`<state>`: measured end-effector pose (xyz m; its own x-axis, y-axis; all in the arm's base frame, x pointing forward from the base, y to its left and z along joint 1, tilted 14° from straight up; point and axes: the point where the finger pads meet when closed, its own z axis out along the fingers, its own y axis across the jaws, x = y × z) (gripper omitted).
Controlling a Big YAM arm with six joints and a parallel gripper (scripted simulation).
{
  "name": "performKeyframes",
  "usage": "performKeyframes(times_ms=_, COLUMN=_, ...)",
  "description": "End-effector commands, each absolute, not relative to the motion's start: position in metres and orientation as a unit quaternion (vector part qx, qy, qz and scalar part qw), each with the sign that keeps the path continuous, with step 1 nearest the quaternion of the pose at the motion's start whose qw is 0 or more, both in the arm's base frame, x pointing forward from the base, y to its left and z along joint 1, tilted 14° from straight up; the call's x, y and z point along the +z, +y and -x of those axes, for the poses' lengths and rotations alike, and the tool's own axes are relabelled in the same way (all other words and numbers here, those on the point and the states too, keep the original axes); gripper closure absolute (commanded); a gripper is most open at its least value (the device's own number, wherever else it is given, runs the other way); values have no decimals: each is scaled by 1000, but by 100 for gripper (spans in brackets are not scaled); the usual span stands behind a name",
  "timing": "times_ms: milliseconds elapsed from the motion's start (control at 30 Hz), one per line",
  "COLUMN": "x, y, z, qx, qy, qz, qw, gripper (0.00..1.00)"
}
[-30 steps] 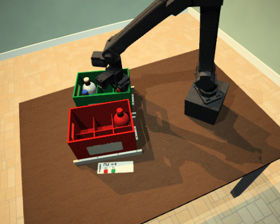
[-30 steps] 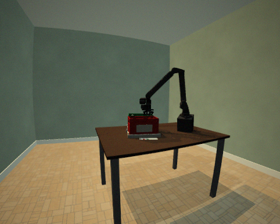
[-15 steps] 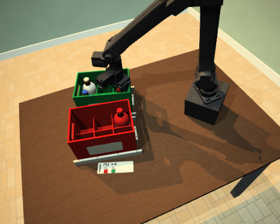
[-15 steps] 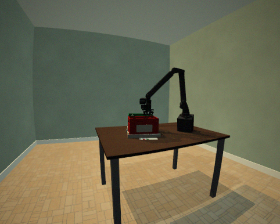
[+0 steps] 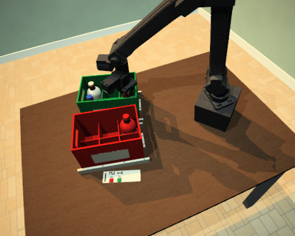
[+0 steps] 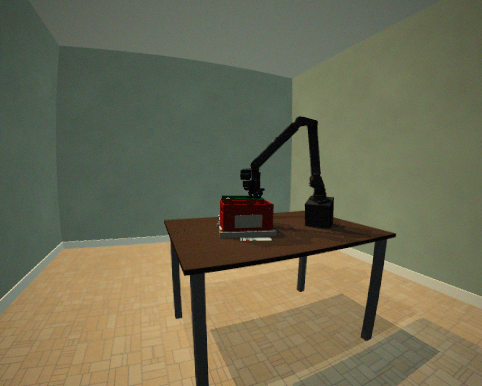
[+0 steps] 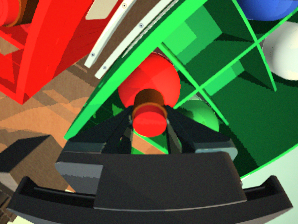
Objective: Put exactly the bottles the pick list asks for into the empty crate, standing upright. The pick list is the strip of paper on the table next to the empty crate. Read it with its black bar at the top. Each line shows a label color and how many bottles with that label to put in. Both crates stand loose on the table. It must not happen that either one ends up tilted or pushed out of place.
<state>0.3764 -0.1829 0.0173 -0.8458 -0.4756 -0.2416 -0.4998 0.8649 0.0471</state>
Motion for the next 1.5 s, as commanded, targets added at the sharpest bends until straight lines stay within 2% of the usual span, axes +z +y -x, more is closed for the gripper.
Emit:
performKeyframes(times_ms=0, x=17, y=-176, z=-379, qx=54, qy=958, qz=258, qw=112, gripper=100)
performKeyframes(times_ms=1000, x=19, y=-177, z=-380, qx=50, qy=957, qz=260, qw=116, gripper=100)
performKeyframes(times_ms=1467, x=60, y=-200, z=-387, qx=33, qy=957, qz=256, qw=131, gripper=100)
